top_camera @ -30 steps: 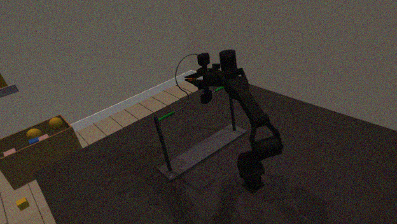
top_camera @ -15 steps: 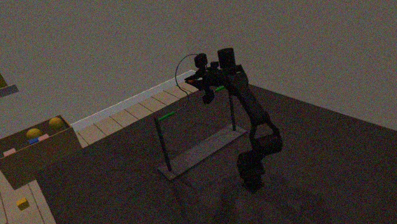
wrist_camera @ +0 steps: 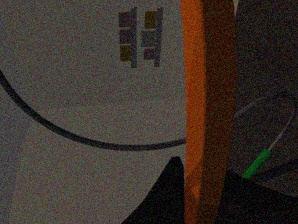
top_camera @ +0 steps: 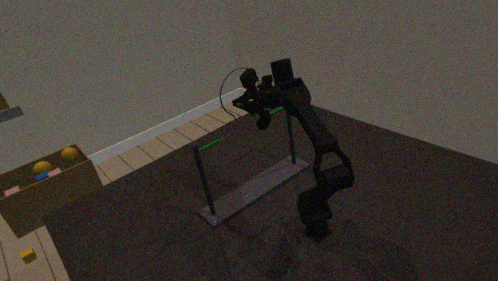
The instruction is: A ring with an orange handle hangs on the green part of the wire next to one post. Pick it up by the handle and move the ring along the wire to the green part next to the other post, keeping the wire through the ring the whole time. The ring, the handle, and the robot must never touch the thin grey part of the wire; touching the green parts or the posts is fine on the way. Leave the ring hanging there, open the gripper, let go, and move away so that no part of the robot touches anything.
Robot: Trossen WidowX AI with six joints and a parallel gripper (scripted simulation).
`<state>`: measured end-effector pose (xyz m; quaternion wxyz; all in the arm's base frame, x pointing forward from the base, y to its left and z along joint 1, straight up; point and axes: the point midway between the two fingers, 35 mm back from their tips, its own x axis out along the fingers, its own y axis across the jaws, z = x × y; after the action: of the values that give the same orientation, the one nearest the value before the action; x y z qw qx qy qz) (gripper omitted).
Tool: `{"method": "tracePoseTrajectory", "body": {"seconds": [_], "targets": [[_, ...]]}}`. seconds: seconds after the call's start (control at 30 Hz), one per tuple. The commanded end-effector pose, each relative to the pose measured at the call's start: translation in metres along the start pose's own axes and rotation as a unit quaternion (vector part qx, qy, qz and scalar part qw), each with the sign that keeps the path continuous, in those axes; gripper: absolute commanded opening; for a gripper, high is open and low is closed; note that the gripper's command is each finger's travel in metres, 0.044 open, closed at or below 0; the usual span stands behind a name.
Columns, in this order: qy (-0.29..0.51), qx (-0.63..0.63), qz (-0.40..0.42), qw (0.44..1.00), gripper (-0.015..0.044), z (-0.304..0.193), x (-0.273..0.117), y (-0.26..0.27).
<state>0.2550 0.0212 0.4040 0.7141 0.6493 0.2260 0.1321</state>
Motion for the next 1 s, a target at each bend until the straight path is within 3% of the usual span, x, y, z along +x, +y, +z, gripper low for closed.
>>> {"method": "tracePoseTrajectory", "body": {"seconds": [0.0, 0.97], "targets": [[-0.003, -0.021, -0.009, 1.0, -0.015, 0.0, 0.0, 0.001], [-0.023, -0.16, -0.092, 0.983, -0.015, 0.002, 0.001, -0.011]]}}
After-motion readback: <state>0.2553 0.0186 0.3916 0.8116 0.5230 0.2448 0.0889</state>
